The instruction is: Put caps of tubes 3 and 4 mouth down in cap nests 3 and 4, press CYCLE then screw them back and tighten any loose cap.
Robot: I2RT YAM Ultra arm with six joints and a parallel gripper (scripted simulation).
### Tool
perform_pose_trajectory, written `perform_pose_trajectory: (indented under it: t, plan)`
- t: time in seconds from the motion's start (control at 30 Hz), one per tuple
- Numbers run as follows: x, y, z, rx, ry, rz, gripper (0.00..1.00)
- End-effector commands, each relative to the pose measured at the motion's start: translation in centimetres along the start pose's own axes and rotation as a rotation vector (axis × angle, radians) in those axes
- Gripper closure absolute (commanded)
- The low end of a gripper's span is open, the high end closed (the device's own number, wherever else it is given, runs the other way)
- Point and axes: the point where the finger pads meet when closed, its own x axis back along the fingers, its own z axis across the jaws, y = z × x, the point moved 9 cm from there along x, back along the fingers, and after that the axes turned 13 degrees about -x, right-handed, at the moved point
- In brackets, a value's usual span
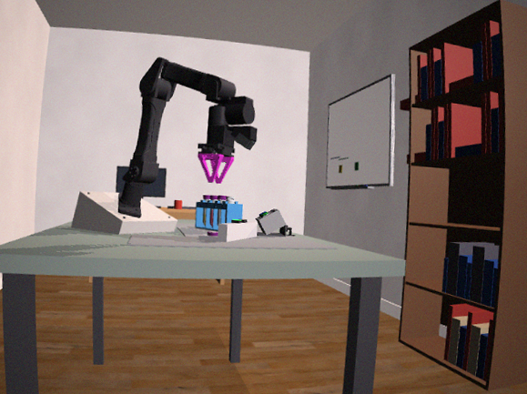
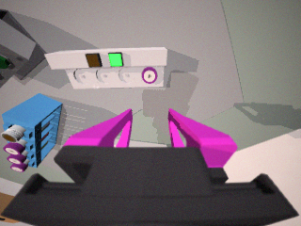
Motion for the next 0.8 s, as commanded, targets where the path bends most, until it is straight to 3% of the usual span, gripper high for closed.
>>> perform_pose_trajectory:
  t: [0.0, 0.13, 0.23, 0.3, 0.77]
  plan:
    - [0.6, 0.2, 0.1, 0.018, 0.009, -0.022, 0.53]
    - [0.6, 0.2, 0.1, 0.018, 0.009, -0.022, 0.53]
    - [-0.9, 0.2, 0.1, 0.018, 0.009, -0.022, 0.53]
    - [-0.9, 0.2, 0.1, 0.018, 0.009, -0.022, 0.53]
    - [-7.9, 0.4, 0.2, 0.018, 0.009, -0.022, 0.53]
